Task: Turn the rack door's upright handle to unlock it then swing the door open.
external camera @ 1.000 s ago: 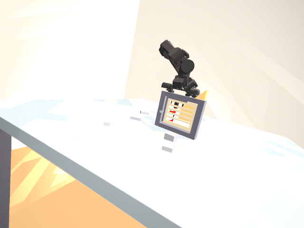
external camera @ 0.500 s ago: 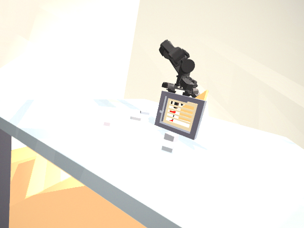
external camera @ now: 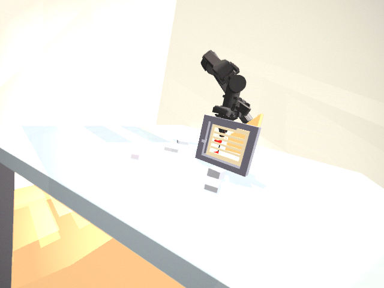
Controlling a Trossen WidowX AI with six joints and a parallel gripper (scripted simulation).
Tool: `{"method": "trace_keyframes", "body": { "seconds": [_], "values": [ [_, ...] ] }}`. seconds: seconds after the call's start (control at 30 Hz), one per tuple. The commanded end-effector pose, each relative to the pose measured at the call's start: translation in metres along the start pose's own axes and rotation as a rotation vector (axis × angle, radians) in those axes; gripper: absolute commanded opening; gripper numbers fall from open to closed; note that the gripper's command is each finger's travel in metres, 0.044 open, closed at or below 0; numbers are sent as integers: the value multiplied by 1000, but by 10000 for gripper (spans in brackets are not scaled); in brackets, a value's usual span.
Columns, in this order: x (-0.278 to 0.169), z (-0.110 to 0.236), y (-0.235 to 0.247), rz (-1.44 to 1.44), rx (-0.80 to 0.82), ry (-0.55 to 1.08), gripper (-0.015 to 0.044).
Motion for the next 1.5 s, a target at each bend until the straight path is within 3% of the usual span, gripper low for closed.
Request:
{"method": "trace_keyframes", "body": {
  "seconds": [0.0,0.13,1.47],
  "values": [
    [-1,-1,-3,94,-8,1,286],
    [-1,-1,-3,94,-8,1,286],
    [-1,-1,-3,94,-8,1,19]
  ]
}}
Point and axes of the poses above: the point midway between the two fingers, 35 mm back from their tips, its own z axis back along the fingers, its own y axis across the jaws, x = y × z, the point moved 9 cm from there along z, back along the fingers, and after that the axes turned 12 degrees about z, right-handed, at the moved point
